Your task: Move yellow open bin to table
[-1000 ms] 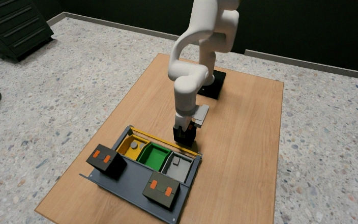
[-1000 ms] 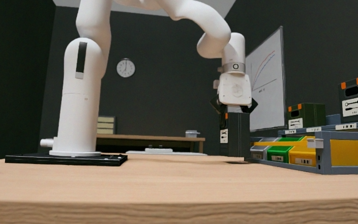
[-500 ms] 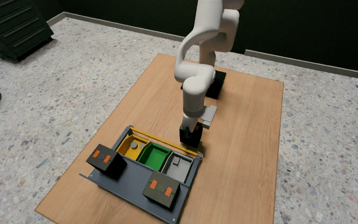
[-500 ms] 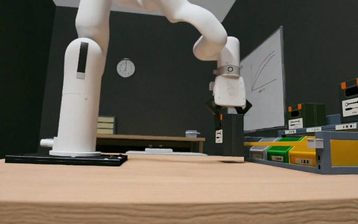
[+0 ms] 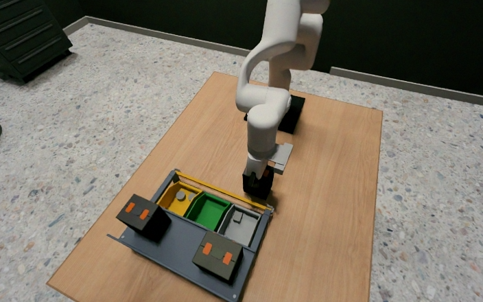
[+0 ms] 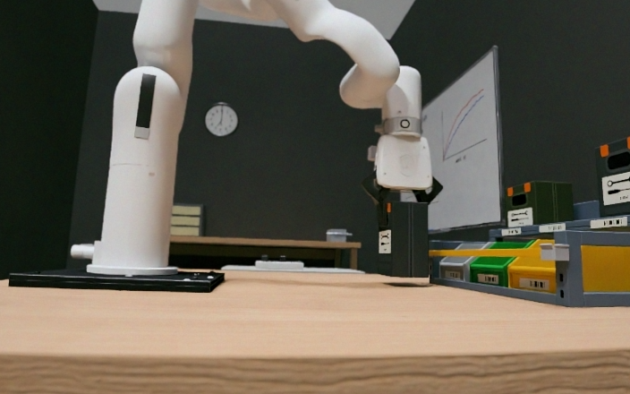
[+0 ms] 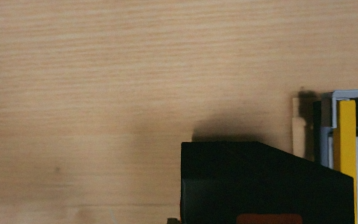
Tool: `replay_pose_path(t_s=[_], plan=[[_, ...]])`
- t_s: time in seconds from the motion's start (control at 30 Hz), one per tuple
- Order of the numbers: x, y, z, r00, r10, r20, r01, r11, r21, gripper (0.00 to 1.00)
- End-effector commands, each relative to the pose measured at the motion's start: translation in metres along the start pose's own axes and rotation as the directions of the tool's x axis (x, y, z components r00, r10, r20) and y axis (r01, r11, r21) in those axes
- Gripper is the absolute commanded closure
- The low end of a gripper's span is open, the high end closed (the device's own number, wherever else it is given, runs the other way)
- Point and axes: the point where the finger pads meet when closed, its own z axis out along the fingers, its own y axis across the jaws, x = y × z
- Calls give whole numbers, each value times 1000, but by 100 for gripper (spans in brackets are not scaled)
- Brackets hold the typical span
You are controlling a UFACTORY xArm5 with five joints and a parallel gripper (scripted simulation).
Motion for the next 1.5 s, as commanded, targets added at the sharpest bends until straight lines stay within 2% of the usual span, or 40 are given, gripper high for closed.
replay_pose_path(t_s=[0.0,0.77,1.4,1.43,1.47], plan=[[0,1,1,1000,0,-3,0,1000,-4,100],[1,1,13,1000,0,-3,0,1000,-4,100],[1,1,13,1000,0,-3,0,1000,-4,100],[1,1,13,1000,0,-1,0,1000,-5,0],[1,1,13,1000,0,-1,0,1000,-5,0]])
